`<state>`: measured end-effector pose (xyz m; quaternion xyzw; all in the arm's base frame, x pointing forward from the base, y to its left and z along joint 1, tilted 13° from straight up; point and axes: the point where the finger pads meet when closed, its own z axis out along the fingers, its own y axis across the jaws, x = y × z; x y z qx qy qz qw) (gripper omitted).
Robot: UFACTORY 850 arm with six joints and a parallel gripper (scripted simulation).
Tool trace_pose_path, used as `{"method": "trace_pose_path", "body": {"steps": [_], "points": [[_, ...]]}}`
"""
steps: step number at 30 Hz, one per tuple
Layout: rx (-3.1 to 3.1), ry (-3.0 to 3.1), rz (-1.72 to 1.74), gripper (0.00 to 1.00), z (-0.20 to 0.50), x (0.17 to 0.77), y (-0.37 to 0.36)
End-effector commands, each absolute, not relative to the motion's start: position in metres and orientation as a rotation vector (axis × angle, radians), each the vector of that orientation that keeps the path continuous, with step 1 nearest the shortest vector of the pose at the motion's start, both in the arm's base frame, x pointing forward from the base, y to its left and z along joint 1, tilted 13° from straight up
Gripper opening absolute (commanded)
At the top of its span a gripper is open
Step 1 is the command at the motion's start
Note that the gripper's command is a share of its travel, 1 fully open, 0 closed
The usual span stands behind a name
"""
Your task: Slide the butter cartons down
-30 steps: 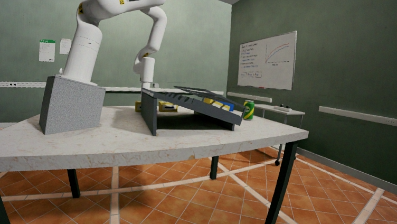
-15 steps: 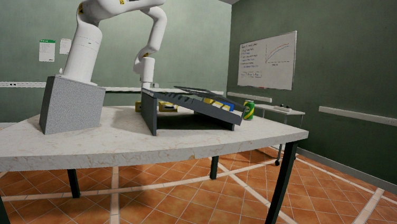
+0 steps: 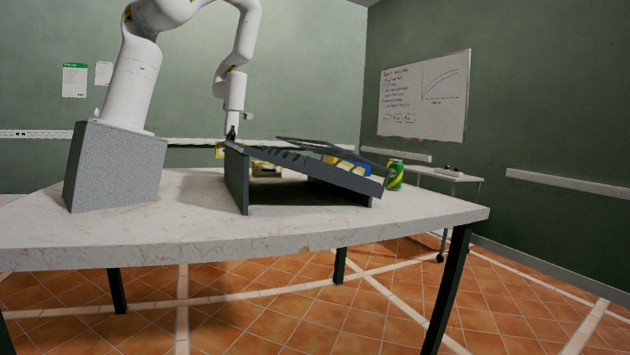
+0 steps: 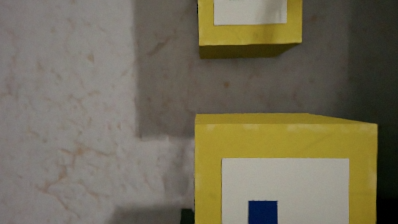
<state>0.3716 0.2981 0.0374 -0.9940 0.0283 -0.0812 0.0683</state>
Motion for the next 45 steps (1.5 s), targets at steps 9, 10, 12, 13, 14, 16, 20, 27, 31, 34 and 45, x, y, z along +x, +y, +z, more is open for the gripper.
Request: {"method": "trace_pose_path", "body": {"steps": [9, 10, 12, 13, 14, 16, 20, 27, 31, 34, 45], "points": [[-3.016, 0.074, -0.302, 0.0, 0.125, 0.354, 0.287], [-3.016, 0.074, -0.302, 0.0, 0.126, 0.354, 0.287], [-3.016, 0.074, -0.302, 0.0, 0.138, 0.351, 0.286], [-3.016, 0.074, -0.302, 0.0, 0.15, 0.349, 0.285], [-3.016, 0.074, -0.302, 0.0, 0.163, 0.346, 0.284], [-3.016, 0.074, -0.302, 0.0, 0.185, 0.342, 0.282], [-3.016, 0.074, -0.302, 0.0, 0.216, 0.335, 0.279], [-2.98, 0.064, -0.267, 0.0, 0.203, 0.352, 0.21], [-2.98, 0.064, -0.267, 0.0, 0.198, 0.358, 0.169], [-2.98, 0.064, -0.267, 0.0, 0.195, 0.364, 0.135], [-3.014, 0.075, -0.301, 0.0, 0.193, 0.383, 0.023]]}}
